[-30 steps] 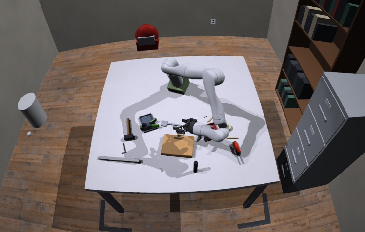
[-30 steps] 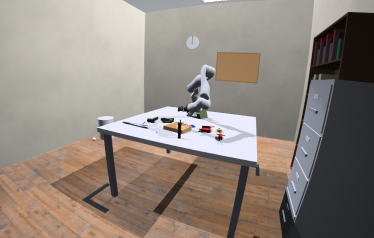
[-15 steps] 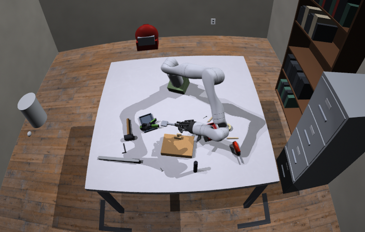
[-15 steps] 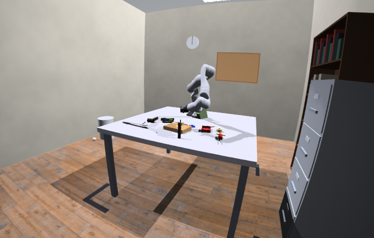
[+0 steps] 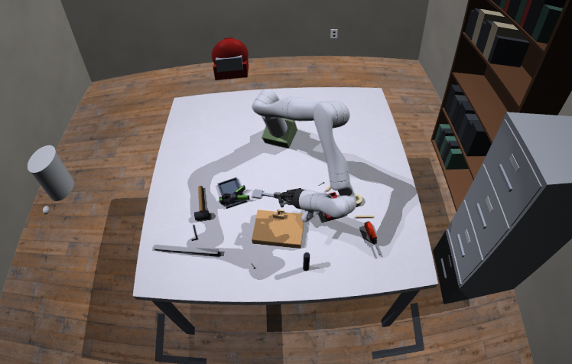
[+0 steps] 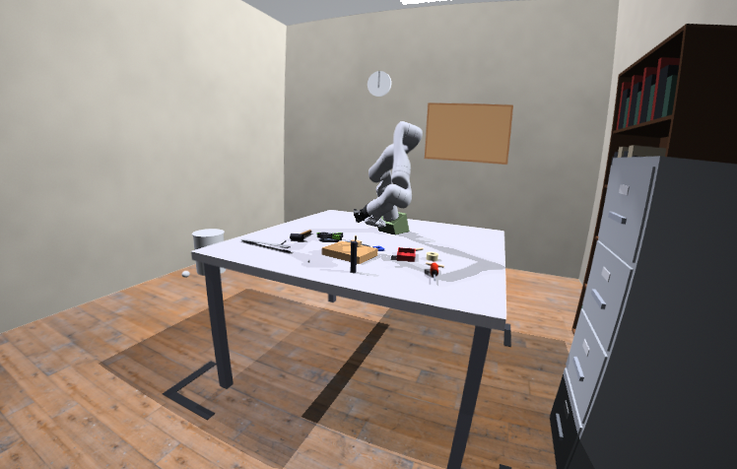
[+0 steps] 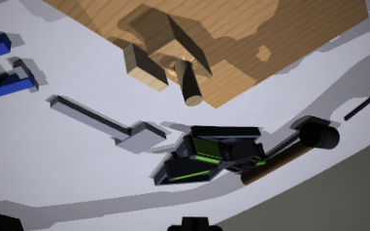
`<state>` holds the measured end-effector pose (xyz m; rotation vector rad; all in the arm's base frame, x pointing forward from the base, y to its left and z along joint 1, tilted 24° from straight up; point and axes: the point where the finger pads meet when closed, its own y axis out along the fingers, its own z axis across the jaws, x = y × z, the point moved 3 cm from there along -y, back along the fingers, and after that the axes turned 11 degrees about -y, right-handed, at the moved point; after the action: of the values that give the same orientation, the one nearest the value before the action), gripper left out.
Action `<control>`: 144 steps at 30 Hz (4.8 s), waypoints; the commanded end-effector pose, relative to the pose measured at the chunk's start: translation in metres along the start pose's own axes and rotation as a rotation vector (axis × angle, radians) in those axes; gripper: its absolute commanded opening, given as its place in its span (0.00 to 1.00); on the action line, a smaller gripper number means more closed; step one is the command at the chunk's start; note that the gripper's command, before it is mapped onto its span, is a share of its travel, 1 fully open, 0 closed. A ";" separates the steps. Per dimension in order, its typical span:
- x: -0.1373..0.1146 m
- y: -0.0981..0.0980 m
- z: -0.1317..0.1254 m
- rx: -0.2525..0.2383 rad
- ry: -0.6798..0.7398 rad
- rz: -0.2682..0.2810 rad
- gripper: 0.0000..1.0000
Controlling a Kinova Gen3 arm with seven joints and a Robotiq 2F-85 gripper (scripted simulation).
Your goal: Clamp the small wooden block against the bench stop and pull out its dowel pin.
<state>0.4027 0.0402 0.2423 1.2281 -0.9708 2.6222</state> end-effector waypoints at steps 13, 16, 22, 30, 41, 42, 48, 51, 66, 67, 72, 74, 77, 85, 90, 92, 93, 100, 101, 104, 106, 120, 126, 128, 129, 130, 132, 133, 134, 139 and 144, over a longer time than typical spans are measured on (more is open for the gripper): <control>0.005 0.003 0.011 -0.029 0.105 0.167 0.10; 0.006 0.004 0.013 -0.041 0.135 0.215 0.10; 0.007 0.005 0.016 -0.061 0.178 0.281 0.10; 0.009 0.007 0.022 -0.115 0.273 0.422 0.10; 0.010 0.008 0.026 -0.197 0.385 0.580 0.10; 0.011 0.008 0.026 -0.207 0.397 0.597 0.10; 0.011 0.008 0.027 -0.271 0.469 0.692 0.10; 0.012 0.008 0.027 -0.304 0.503 0.735 0.10; 0.014 0.008 0.026 -0.438 0.624 0.880 0.10; 0.014 0.008 0.026 -0.447 0.632 0.889 0.10; 0.014 0.008 0.025 -0.472 0.652 0.911 0.10; 0.014 0.008 0.025 -0.486 0.663 0.924 0.10; 0.015 0.008 0.025 -0.506 0.679 0.940 0.10; 0.015 0.008 0.024 -0.541 0.705 0.968 0.10; 0.015 0.008 0.023 -0.548 0.711 0.973 0.10; 0.015 0.008 0.023 -0.551 0.713 0.975 0.10; 0.015 0.008 0.023 -0.552 0.714 0.976 0.10; 0.015 0.008 0.023 -0.555 0.716 0.979 0.10; 0.015 0.008 0.023 -0.555 0.716 0.979 0.10; 0.015 0.008 0.023 -0.555 0.716 0.979 0.10; 0.015 0.008 0.023 -0.555 0.716 0.979 0.10; 0.015 0.008 0.023 -0.555 0.716 0.979 0.10; 0.015 0.008 0.023 -0.555 0.716 0.979 0.10; 0.015 0.008 0.023 -0.555 0.716 0.979 0.10; 0.015 0.008 0.023 -0.555 0.716 0.979 0.10; 0.015 0.008 0.023 -0.555 0.716 0.979 0.10; 0.015 0.008 0.023 -0.555 0.716 0.979 0.10; 0.015 0.008 0.023 -0.555 0.716 0.979 0.10; 0.015 0.008 0.023 -0.555 0.716 0.979 0.10; 0.015 0.008 0.023 -0.555 0.716 0.979 0.10; 0.015 0.008 0.023 -0.555 0.716 0.979 0.10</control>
<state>0.4048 0.0174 0.2600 -0.4315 -2.2145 2.5889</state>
